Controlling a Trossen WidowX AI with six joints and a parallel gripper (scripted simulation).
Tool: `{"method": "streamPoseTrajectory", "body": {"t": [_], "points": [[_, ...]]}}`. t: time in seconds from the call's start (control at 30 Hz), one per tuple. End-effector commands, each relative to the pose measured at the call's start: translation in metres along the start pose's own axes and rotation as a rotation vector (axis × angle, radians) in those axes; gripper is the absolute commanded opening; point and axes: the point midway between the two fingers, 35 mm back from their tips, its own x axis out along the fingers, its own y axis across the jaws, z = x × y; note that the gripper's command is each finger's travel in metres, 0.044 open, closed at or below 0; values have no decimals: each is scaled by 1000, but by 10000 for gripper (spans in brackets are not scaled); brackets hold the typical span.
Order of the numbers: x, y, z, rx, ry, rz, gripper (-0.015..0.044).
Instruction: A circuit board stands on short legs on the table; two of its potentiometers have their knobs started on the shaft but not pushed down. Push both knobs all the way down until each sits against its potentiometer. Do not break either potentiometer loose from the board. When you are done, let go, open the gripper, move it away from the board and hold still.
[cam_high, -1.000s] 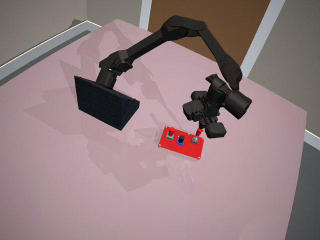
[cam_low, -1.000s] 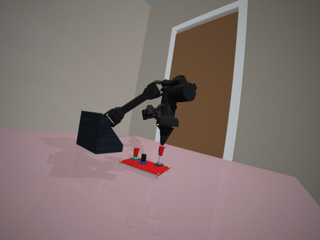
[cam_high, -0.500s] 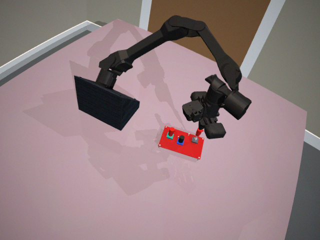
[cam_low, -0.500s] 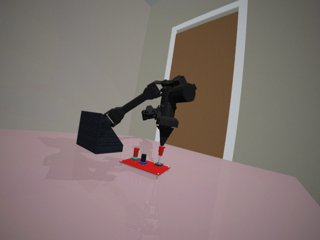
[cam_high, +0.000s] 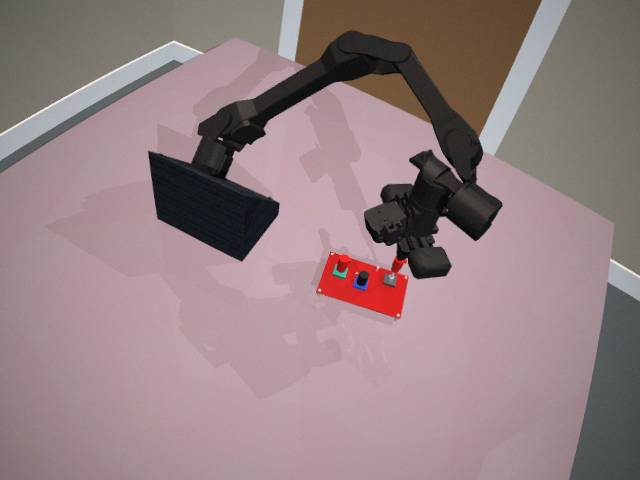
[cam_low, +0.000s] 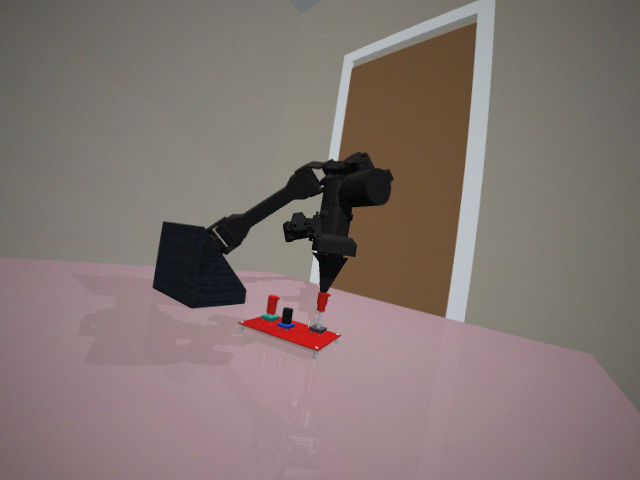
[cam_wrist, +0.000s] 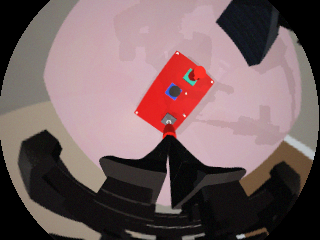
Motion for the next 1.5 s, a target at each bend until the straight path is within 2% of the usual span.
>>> {"method": "streamPoseTrajectory", "body": {"t": [0.0, 1.47], "points": [[0, 0, -1, 3, 6, -2, 0], [18, -1, -1, 3, 6, -3, 0]]}}
